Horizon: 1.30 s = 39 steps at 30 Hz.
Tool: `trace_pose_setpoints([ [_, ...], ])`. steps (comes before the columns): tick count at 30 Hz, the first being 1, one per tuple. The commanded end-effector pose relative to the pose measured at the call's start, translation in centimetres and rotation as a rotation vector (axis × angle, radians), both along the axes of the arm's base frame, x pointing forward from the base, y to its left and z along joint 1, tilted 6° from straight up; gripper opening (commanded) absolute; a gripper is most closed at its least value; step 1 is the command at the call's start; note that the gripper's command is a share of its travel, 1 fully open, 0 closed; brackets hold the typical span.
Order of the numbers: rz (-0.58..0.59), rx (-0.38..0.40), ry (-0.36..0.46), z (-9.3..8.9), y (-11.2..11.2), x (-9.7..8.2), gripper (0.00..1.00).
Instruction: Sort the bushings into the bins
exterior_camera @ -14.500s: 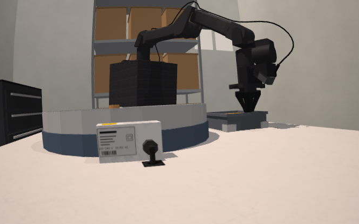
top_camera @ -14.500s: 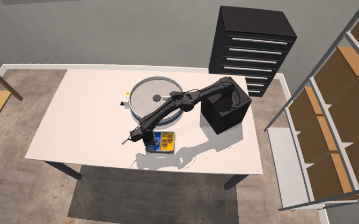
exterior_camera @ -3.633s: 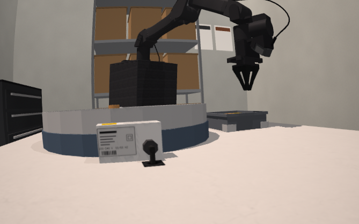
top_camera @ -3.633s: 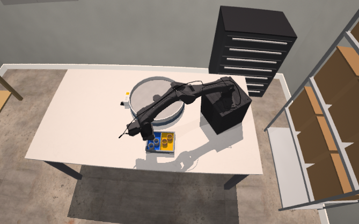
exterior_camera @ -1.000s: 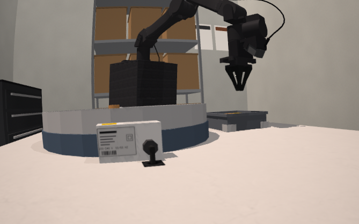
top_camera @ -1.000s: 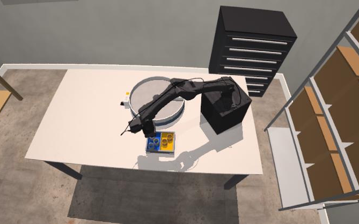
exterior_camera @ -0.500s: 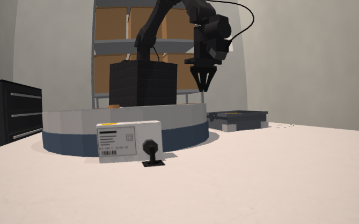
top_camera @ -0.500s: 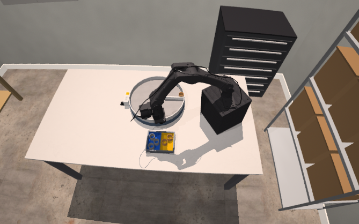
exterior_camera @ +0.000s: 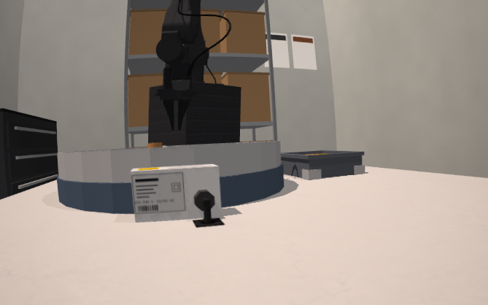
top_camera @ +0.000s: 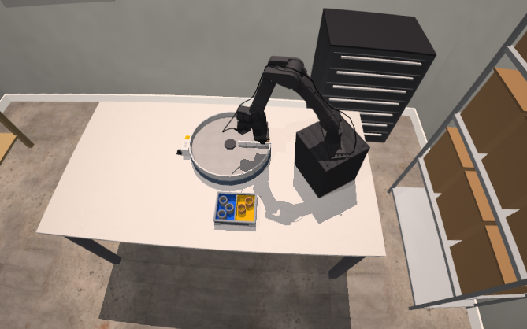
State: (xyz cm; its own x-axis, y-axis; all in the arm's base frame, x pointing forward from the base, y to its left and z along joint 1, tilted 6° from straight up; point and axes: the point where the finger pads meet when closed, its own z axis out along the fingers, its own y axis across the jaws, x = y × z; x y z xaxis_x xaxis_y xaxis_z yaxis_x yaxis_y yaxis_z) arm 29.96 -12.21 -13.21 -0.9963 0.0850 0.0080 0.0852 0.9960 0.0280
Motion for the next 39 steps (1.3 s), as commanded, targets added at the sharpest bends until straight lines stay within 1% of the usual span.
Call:
trace_pose_setpoints([
  [1, 0.137, 0.0, -0.122, 0.6, -1.8, 1.1, 0.14],
  [2, 0.137, 0.0, -0.122, 0.5, -2.7, 0.5, 0.14],
  [4, 0.135, 0.02, -0.092, -0.8, -3.7, -1.2, 0.14],
  [5, 0.136, 0.003, -0.115, -0.5, -4.9, -0.5, 0.14],
  [7, 0.137, -0.006, -0.126, -0.3, -6.2, -0.6, 0.14],
  [11, 0.137, -0.008, -0.127, -0.4, -7.2, -1.2, 0.14],
  [12, 0.136, 0.001, -0.117, -0.4, -7.1, -1.5, 0.14],
  [14, 0.154, -0.001, -0.12, -0.1, -6.7, -1.1, 0.14],
  [39, 0.145, -0.004, -0.122, -0.1, -7.0, -1.2, 0.14],
])
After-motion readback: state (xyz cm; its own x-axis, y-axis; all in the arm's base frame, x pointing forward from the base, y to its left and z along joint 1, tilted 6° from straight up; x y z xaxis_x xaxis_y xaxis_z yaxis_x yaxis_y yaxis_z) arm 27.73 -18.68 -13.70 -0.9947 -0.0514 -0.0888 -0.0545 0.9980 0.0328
